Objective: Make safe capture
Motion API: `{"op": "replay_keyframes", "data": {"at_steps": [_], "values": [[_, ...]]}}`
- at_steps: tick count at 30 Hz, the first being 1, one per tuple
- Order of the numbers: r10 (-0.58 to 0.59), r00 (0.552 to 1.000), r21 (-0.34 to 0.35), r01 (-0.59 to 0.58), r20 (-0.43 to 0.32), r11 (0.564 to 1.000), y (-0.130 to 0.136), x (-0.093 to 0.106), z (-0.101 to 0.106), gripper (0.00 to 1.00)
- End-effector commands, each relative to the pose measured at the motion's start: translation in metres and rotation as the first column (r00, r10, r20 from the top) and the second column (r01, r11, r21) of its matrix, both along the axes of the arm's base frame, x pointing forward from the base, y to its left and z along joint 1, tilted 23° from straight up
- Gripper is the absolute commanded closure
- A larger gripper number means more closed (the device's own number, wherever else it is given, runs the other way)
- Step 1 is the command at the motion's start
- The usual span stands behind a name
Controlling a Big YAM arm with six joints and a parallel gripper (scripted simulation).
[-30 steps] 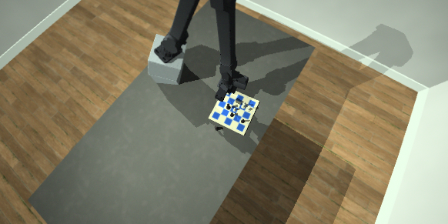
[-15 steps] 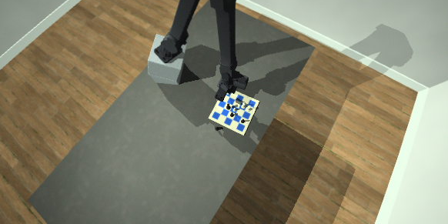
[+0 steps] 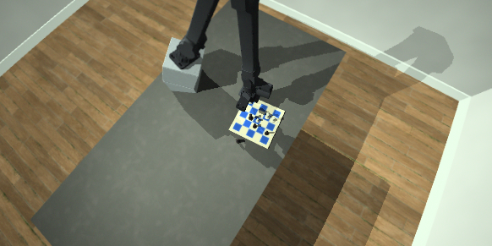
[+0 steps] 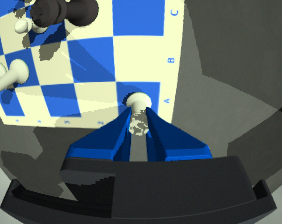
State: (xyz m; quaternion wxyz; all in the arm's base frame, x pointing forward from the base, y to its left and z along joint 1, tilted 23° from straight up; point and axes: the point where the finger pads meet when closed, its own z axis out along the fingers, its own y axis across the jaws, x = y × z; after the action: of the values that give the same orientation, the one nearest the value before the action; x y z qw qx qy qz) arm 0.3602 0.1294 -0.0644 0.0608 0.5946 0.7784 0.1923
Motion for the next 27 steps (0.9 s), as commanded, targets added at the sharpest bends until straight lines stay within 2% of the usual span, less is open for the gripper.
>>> {"op": "replay_keyframes", "data": {"at_steps": [1, 27], "values": [[-0.003, 1.0, 0.006, 0.003, 0.03, 1.0, 0.0028, 0.0069, 0.0086, 1.0], [0.016, 0.999, -0.001, -0.016, 0.034, 1.0, 0.0048, 0.0079, 0.0097, 1.0]]}}
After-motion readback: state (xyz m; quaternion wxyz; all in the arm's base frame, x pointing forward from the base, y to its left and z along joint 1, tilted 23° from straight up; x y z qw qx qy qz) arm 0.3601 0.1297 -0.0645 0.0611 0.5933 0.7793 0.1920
